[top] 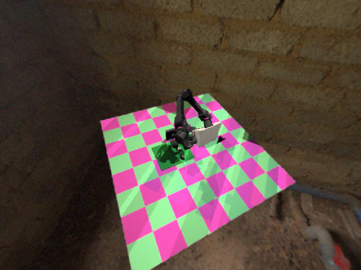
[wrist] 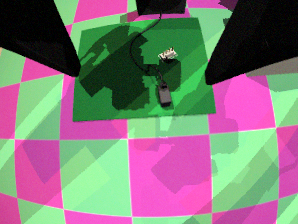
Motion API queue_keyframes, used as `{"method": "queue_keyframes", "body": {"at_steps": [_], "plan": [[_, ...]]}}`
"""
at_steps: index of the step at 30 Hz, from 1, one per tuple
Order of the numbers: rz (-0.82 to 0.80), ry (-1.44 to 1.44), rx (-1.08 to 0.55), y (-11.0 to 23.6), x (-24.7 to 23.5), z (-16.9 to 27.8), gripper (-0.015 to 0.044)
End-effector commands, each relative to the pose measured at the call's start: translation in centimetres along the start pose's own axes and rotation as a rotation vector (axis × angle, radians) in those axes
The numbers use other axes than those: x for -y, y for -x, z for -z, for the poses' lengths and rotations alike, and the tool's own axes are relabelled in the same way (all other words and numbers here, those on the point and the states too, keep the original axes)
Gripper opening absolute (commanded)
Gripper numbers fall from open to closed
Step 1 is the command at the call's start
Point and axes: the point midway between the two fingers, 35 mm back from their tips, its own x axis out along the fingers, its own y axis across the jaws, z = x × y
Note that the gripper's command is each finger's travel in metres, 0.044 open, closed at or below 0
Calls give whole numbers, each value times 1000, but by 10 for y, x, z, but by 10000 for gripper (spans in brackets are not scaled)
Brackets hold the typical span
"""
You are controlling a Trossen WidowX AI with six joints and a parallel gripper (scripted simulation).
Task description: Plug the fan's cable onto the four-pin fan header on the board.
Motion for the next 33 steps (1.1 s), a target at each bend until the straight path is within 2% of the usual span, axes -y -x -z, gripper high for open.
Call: {"method": "queue_keyframes", "body": {"at_steps": [1,12,15,20,33], "plan": [[-92,229,-111,-22,-20,24,440],[-92,229,-110,-24,-20,24,440],[-92,230,-107,-48,-20,25,440],[-92,229,-115,-118,-27,37,440],[-92,229,-116,-124,-28,38,440]]}}
